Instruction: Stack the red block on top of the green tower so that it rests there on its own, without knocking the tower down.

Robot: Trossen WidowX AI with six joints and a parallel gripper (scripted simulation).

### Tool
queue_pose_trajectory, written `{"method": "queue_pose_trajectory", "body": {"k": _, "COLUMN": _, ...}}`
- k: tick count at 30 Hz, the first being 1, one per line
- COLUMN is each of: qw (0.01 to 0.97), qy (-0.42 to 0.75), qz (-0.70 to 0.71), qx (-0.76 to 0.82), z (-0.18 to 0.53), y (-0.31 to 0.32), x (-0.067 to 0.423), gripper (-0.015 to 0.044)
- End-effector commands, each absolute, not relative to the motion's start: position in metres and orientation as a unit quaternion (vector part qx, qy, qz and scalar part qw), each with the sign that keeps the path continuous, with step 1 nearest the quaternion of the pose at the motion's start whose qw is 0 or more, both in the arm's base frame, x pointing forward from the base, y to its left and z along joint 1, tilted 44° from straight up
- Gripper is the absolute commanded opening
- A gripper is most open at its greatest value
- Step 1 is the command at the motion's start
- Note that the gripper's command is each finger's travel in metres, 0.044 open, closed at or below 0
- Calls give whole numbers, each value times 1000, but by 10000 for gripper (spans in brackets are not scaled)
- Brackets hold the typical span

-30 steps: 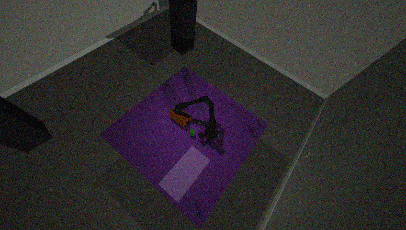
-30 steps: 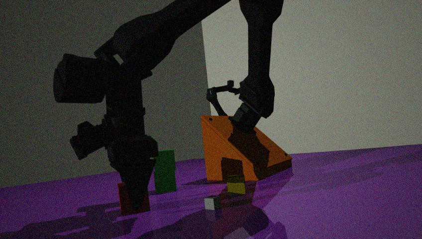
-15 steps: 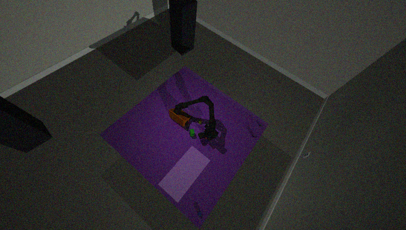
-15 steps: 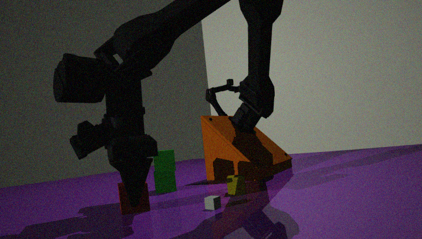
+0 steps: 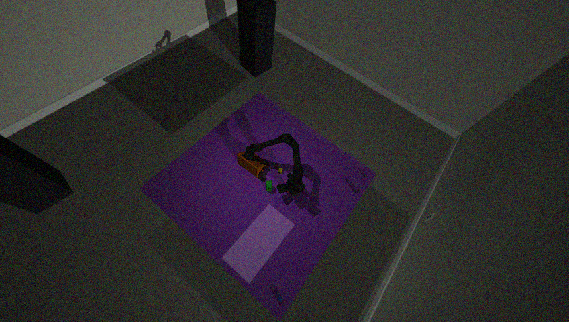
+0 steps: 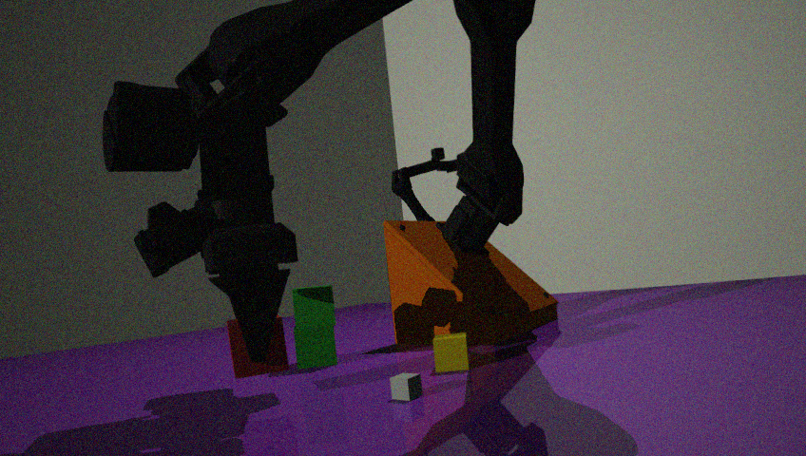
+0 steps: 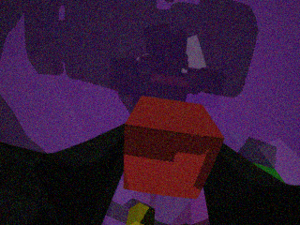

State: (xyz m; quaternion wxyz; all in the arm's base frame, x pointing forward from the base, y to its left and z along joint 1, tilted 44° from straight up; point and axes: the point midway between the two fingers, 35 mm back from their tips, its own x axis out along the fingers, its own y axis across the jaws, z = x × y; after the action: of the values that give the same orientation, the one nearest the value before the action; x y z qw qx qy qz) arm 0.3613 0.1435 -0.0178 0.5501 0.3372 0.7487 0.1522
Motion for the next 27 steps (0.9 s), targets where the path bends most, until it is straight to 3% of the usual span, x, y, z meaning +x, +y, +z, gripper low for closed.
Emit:
{"method": "queue_pose_trajectory", "body": {"k": 1, "qw": 562, "qy": 740, "qz": 156, "qx": 336, "z": 3, "y": 130, "x": 370, "gripper": 0}}
{"method": "queue_pose_trajectory", "body": {"k": 15, "qw": 562, "qy": 740, "qz": 155, "qx": 335, "z": 49, "y": 86, "x": 380, "gripper": 0}}
{"method": "queue_pose_trajectory", "body": {"k": 27, "qw": 563, "qy": 740, "qz": 154, "qx": 334, "z": 43, "y": 75, "x": 372, "gripper": 0}}
